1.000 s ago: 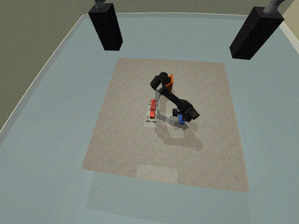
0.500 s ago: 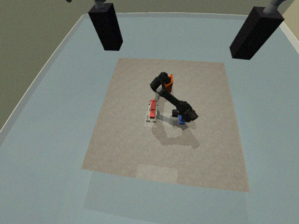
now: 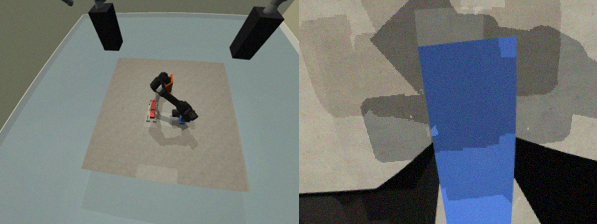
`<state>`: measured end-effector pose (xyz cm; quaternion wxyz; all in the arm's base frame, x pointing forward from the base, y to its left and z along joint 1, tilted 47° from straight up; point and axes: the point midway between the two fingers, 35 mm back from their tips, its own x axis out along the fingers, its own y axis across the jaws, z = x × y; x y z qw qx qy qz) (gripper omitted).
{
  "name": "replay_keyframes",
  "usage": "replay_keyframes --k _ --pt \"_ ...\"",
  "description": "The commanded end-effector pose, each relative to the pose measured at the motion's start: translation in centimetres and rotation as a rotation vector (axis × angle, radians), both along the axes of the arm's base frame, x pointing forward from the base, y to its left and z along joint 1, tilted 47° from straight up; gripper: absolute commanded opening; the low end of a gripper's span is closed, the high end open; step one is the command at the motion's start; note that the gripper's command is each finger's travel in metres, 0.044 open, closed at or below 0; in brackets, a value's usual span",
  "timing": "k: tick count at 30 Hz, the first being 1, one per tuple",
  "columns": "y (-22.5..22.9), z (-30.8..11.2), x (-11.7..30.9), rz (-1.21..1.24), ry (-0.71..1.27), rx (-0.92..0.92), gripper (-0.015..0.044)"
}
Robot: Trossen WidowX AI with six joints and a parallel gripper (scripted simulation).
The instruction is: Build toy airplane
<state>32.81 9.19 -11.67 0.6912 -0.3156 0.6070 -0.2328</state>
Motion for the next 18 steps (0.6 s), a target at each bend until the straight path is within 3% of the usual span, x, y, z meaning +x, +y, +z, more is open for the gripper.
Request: replay_keyframes --k 1,18 --pt "0.3 0.3 0.0 -0.004 -0.001 0.001 0.0013" --pt "3.8 3.2 -0.2 -0.003 0.001 0.008 0.0000"
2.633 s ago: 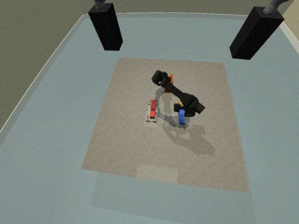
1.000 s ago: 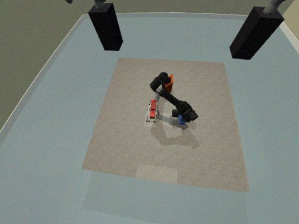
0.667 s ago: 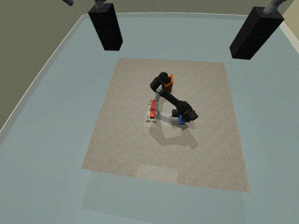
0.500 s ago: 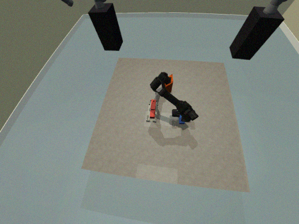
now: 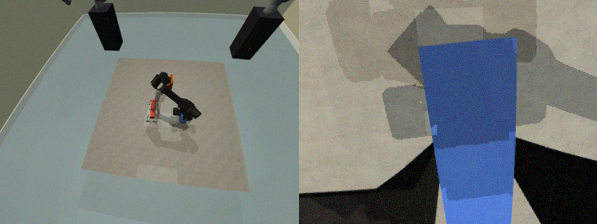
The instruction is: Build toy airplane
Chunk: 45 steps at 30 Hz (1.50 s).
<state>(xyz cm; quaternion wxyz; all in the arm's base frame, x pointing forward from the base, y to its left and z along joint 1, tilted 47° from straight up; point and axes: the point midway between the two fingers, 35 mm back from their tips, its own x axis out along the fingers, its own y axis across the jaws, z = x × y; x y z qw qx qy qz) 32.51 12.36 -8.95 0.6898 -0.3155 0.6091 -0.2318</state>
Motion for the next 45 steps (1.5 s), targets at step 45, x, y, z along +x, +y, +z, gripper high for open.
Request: replay_keyframes --k 45 --pt "1.8 9.9 -0.3 0.223 0.217 -0.016 0.0000"
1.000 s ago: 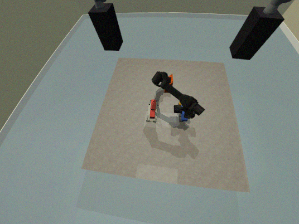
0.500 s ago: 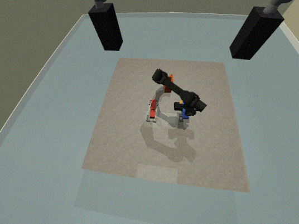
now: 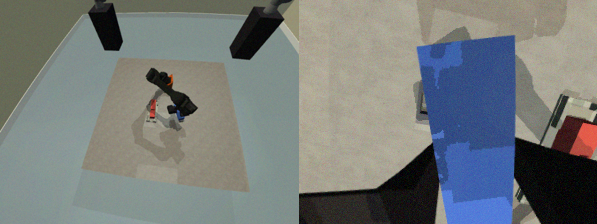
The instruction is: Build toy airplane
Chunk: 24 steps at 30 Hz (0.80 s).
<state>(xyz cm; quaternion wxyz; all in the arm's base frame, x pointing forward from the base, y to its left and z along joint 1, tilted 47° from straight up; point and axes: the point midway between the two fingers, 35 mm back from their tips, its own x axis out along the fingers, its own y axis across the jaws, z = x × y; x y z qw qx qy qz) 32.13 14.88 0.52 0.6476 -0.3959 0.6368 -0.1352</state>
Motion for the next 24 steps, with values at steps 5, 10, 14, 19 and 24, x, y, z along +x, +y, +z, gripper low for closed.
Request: replay_keyframes --k 5,10,14,19,24 --pt "-2.0 1.4 0.3 0.094 0.089 -0.019 0.0000" --pt "-3.3 2.4 0.5 0.158 0.149 -0.031 0.0000" --pt "-4.3 3.2 0.6 0.211 0.197 -0.041 0.0000" --pt "-5.7 4.2 0.6 0.276 0.257 -0.054 0.0000" --pt "-7.1 5.1 0.6 0.341 0.318 -0.069 0.0000"
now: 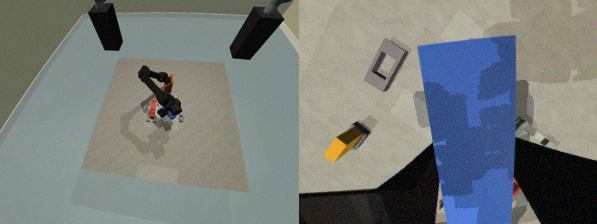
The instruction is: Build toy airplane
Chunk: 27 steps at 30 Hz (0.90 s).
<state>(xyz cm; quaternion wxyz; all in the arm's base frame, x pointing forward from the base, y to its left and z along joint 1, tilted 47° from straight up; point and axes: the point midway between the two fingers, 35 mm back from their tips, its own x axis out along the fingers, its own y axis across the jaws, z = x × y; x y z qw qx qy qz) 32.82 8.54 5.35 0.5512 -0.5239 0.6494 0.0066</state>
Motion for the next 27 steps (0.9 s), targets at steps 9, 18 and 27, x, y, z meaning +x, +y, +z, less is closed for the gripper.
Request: replay_keyframes --k 9,18,27 --pt "-3.2 1.9 -0.4 0.145 0.136 -0.040 0.0000" --pt "-5.6 3.4 -1.0 0.260 0.245 -0.072 0.0000" --pt "-8.1 4.8 -1.9 0.376 0.359 -0.108 0.0000"
